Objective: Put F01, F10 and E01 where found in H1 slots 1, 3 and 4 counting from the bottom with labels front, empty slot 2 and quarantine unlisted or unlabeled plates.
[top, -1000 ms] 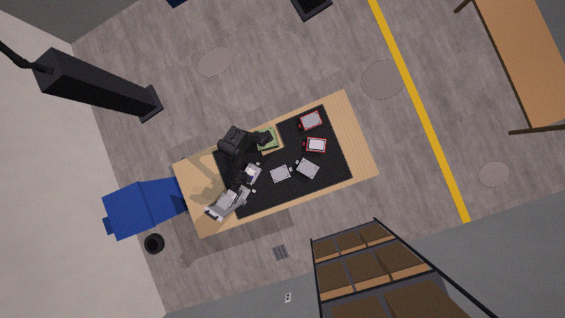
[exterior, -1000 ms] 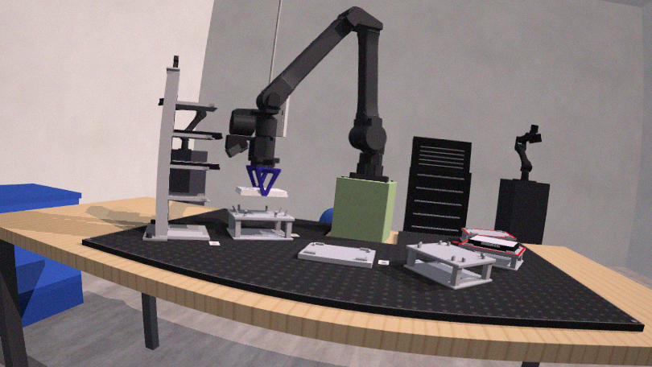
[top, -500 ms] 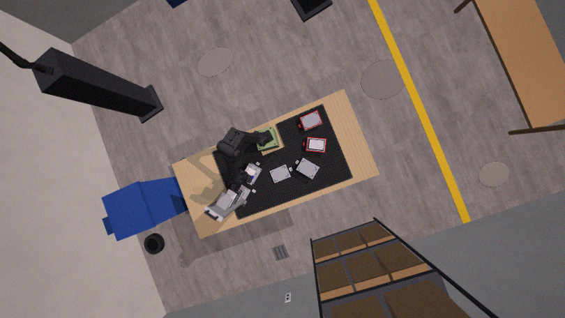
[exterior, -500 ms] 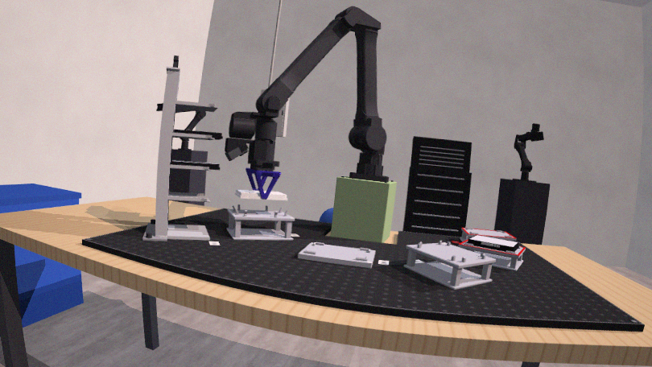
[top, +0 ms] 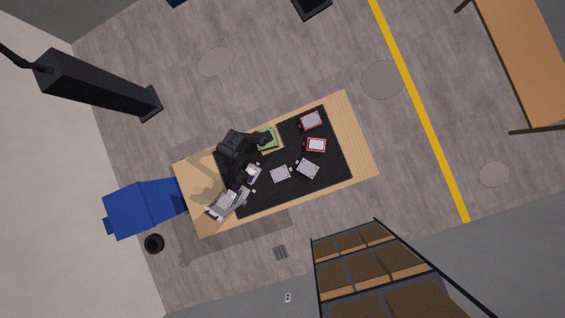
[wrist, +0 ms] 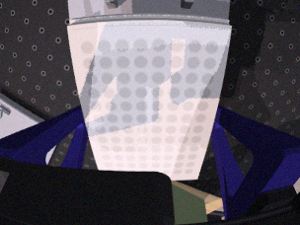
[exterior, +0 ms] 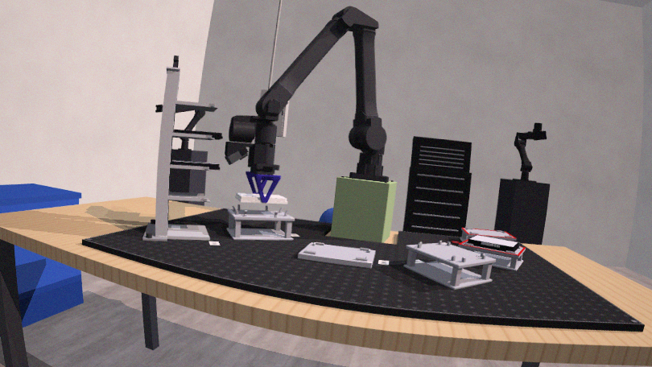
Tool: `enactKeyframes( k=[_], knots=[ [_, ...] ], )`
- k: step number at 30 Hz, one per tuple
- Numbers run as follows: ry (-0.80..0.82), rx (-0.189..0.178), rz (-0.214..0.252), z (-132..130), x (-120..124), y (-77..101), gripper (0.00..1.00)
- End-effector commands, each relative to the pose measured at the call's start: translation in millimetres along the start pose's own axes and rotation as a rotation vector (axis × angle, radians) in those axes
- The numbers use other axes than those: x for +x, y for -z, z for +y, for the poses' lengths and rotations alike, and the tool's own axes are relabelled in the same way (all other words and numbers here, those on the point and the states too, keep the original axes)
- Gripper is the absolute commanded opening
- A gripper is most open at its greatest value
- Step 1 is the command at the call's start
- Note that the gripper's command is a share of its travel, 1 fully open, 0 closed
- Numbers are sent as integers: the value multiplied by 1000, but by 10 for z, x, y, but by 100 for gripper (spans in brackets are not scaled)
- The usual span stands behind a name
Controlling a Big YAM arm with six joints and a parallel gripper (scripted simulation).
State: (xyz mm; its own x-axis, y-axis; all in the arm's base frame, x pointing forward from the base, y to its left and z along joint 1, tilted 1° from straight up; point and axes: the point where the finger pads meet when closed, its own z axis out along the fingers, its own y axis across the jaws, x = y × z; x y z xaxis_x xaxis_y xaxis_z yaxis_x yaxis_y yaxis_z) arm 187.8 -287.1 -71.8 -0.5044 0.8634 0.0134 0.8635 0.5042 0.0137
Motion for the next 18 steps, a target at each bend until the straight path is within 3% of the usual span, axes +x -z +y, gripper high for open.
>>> enactKeyframes(
  k=[1, 18],
  knots=[
    [-3, 0, -9, 38, -18, -35, 86],
    [-2, 0, -12, 38, -32, -129, 86]
  ],
)
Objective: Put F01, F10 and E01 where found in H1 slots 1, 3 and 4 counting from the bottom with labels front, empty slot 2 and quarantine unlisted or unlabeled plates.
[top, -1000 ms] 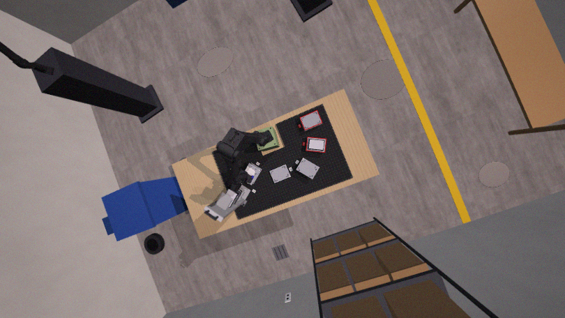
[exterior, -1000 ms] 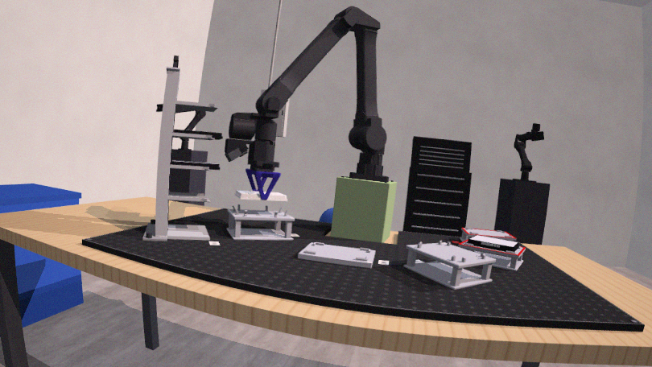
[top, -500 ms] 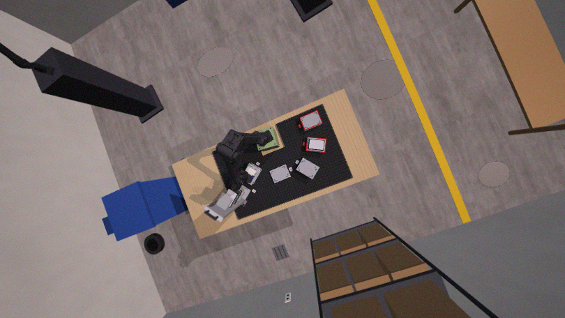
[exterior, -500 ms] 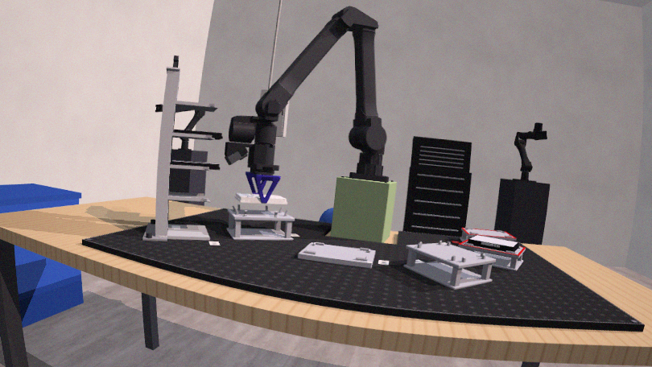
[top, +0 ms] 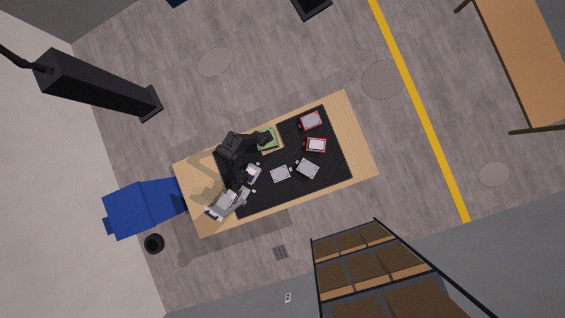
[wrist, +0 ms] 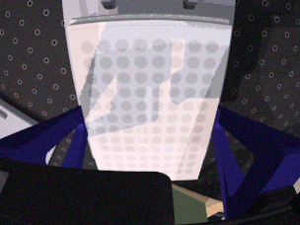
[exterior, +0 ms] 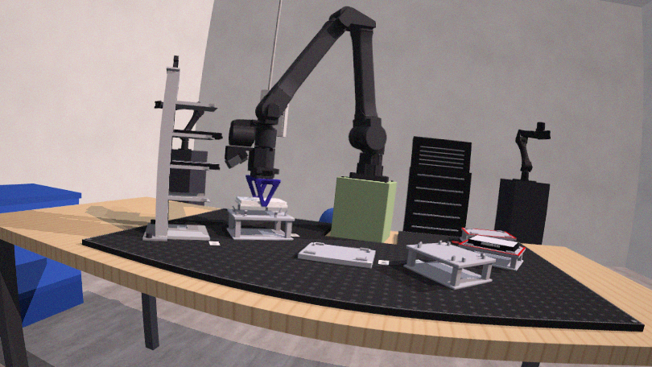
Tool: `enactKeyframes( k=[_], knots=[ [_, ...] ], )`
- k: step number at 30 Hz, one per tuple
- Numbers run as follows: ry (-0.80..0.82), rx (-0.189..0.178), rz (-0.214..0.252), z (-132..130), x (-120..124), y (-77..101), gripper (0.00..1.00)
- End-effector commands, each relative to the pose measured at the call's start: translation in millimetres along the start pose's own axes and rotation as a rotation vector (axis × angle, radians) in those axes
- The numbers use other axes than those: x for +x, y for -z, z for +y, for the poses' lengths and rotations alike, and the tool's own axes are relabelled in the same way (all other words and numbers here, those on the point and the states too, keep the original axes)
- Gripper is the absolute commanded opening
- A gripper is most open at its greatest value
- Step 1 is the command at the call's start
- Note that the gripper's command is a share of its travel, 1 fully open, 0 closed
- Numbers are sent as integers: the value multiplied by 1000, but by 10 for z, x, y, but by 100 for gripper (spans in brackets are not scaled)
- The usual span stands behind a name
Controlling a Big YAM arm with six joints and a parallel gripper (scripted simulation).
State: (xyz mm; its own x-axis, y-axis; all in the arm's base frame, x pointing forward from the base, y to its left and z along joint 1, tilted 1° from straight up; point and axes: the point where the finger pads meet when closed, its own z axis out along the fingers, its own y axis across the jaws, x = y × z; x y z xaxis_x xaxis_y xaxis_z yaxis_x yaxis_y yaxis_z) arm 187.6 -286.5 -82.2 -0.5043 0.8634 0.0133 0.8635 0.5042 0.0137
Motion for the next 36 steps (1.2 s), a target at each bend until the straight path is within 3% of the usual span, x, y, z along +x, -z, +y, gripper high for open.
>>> enactKeyframes(
  k=[1, 29, 32, 36],
  knots=[
    [-2, 0, -12, 38, -38, -33, 86],
    [-3, 0, -10, 38, -28, -211, 86],
    [-2, -1, -25, 41, -63, -165, 86],
    [-2, 0, -7, 39, -11, -250, 86]
  ],
)
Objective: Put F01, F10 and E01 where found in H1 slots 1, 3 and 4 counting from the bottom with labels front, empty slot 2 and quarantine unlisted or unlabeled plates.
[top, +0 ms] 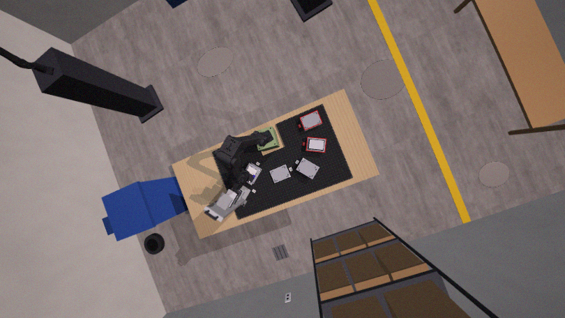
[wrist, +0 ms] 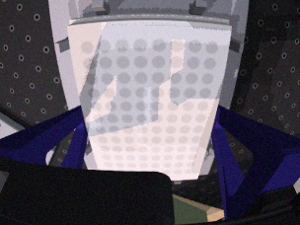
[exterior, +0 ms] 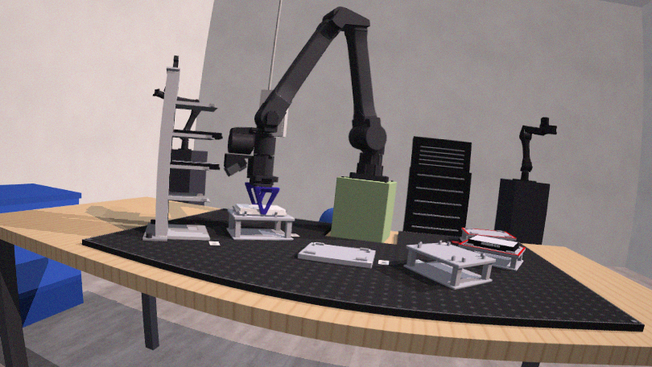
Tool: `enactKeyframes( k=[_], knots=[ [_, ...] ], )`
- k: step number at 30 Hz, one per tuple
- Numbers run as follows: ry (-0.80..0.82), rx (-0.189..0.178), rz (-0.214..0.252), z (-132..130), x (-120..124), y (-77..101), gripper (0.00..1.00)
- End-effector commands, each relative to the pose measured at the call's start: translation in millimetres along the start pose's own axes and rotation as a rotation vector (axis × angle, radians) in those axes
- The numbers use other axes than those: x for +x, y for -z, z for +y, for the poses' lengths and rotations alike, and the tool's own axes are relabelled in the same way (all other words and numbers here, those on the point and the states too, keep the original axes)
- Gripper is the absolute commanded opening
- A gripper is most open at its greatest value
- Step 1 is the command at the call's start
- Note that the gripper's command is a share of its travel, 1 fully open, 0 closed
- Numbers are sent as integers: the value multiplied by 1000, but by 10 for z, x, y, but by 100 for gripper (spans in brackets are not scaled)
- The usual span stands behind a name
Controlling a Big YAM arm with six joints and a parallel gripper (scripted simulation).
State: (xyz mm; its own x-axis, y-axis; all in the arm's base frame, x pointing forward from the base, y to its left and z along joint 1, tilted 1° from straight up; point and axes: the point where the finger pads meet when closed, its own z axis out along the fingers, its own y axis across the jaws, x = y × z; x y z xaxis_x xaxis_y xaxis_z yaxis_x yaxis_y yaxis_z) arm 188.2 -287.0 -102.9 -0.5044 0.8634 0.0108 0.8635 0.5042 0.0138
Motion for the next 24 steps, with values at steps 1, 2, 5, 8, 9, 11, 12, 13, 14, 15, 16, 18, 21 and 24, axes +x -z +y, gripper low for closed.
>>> enactKeyframes(
  k=[1, 2, 5, 8, 9, 11, 12, 13, 14, 15, 16, 18, 21, 24],
  knots=[
    [-3, 0, -5, 38, 0, -49, 86],
    [-3, 0, -5, 37, 0, -56, 86],
    [0, -1, -28, 13, -117, 31, 100],
    [0, -1, -28, 13, -117, 31, 100],
    [0, -1, -28, 13, -117, 31, 100],
    [0, -1, -28, 13, -117, 31, 100],
    [0, -1, -28, 13, -117, 31, 100],
    [0, -1, -28, 13, -117, 31, 100],
    [0, -1, -28, 13, -117, 31, 100],
    [0, -1, -28, 13, -117, 31, 100],
    [0, -1, -28, 13, -117, 31, 100],
    [0, -1, -28, 13, -117, 31, 100],
    [-3, -1, -18, 35, -36, 126, 100],
    [-3, -1, -32, 34, -115, 256, 100]
  ],
)
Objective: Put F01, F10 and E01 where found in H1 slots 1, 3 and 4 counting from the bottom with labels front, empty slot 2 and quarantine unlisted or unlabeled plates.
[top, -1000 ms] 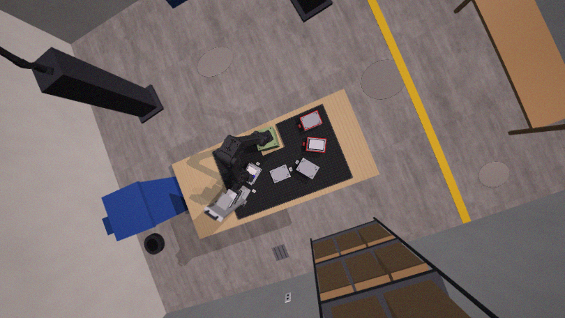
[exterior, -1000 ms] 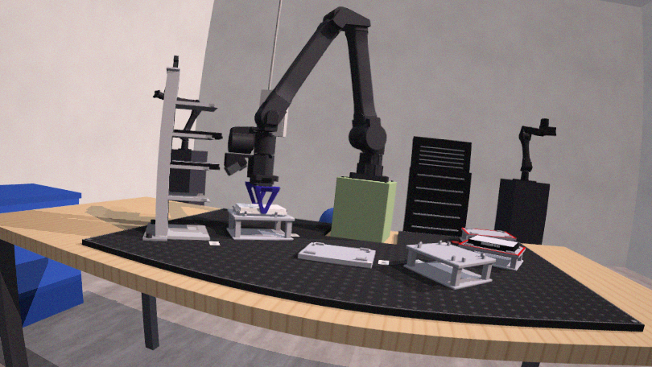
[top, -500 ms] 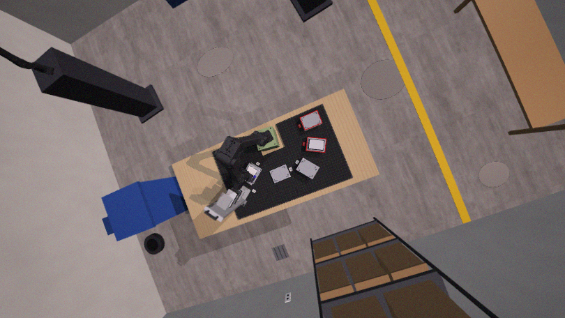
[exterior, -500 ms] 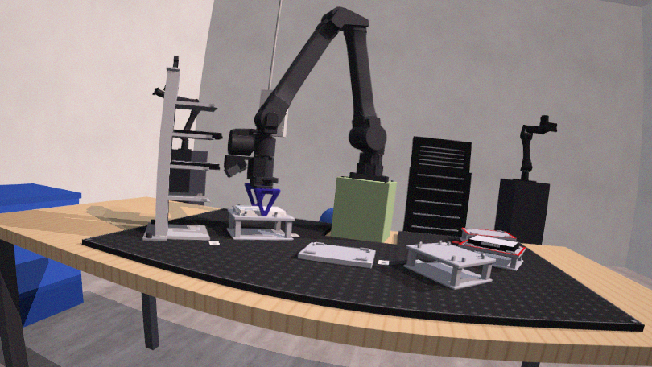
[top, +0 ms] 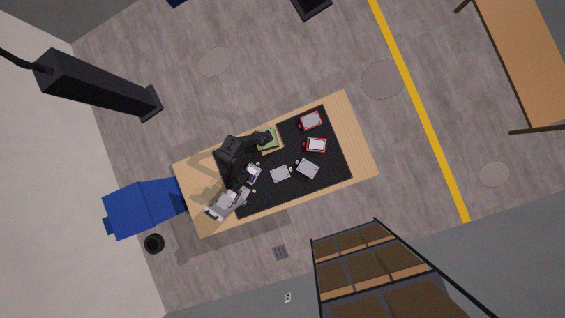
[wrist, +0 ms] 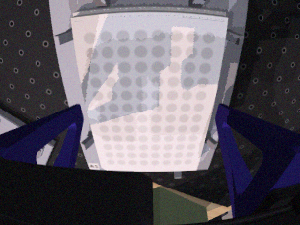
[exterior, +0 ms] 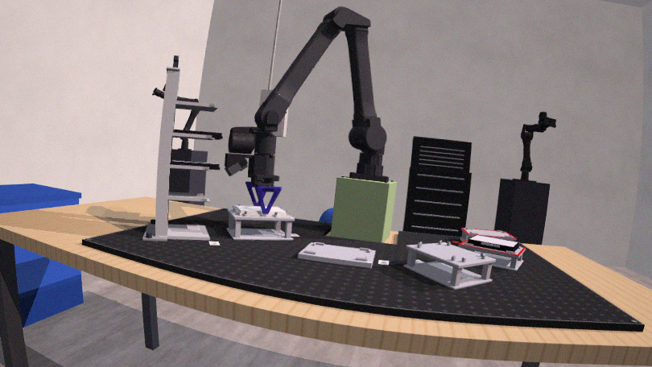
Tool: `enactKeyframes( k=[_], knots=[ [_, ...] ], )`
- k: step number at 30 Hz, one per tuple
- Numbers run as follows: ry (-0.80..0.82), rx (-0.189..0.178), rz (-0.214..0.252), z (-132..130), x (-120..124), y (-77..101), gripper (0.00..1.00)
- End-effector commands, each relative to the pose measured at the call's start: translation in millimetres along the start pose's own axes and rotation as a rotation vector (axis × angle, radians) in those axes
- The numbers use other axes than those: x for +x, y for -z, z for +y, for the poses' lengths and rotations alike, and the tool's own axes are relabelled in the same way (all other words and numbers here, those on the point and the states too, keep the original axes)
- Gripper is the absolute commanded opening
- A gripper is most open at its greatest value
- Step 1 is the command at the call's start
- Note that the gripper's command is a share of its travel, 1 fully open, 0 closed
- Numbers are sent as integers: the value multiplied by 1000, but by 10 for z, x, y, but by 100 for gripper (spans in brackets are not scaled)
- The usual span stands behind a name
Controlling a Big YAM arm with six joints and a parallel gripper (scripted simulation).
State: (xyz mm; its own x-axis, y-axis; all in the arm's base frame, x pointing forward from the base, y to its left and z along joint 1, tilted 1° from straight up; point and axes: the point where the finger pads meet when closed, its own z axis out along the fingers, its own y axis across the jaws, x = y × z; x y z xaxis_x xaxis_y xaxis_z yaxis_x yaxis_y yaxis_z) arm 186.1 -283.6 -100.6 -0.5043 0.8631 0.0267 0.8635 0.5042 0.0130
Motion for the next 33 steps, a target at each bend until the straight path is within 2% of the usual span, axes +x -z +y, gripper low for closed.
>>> enactKeyframes(
  k=[1, 3, 5, 17, 22, 33],
  knots=[
    [-3, -3, -55, 35, -186, 284, 100],
    [-2, -3, -70, 36, -269, 389, 100],
    [-2, -3, -70, 36, -269, 389, 100],
    [-3, -3, -76, 14, -277, 821, 100],
    [-3, -3, -77, -27, -288, 877, 100],
    [2, -3, -81, -21, -282, 1193, 100]
  ],
)
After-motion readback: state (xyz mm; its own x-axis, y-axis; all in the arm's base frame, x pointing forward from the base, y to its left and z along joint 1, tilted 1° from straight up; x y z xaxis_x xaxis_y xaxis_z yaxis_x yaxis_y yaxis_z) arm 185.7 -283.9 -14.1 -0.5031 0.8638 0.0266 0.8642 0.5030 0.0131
